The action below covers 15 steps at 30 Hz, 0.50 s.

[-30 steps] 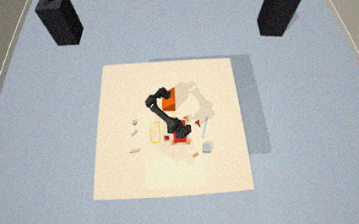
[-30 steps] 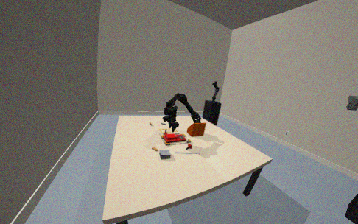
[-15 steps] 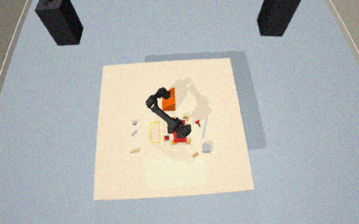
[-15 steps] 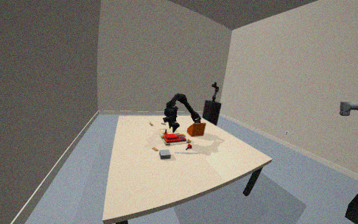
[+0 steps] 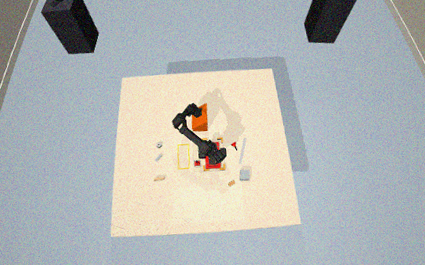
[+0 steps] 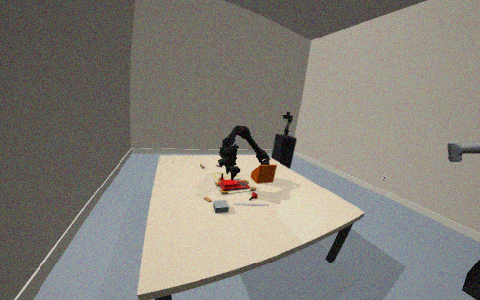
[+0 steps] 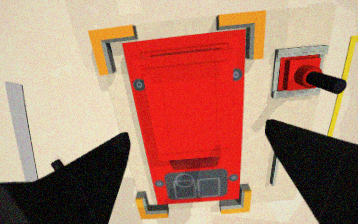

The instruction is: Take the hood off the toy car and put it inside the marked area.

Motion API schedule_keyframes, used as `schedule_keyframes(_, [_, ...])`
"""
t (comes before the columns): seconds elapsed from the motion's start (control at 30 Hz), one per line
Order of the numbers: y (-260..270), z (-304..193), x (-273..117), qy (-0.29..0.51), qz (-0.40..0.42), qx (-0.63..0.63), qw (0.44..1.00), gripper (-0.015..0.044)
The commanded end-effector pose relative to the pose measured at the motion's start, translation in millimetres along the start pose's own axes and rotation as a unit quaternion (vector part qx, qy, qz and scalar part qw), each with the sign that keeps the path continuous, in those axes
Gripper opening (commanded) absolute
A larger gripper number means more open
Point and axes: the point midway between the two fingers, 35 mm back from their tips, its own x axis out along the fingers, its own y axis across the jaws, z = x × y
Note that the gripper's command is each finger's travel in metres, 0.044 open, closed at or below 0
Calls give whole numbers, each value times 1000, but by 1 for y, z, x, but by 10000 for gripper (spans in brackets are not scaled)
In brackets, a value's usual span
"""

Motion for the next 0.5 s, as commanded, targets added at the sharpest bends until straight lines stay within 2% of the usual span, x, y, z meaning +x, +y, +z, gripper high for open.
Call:
schedule_keyframes(0.0, [0, -1, 6, 1, -4, -5, 1000, 440])
schedule_keyframes(0.47, [1, -1, 19, 1, -4, -5, 1000, 440])
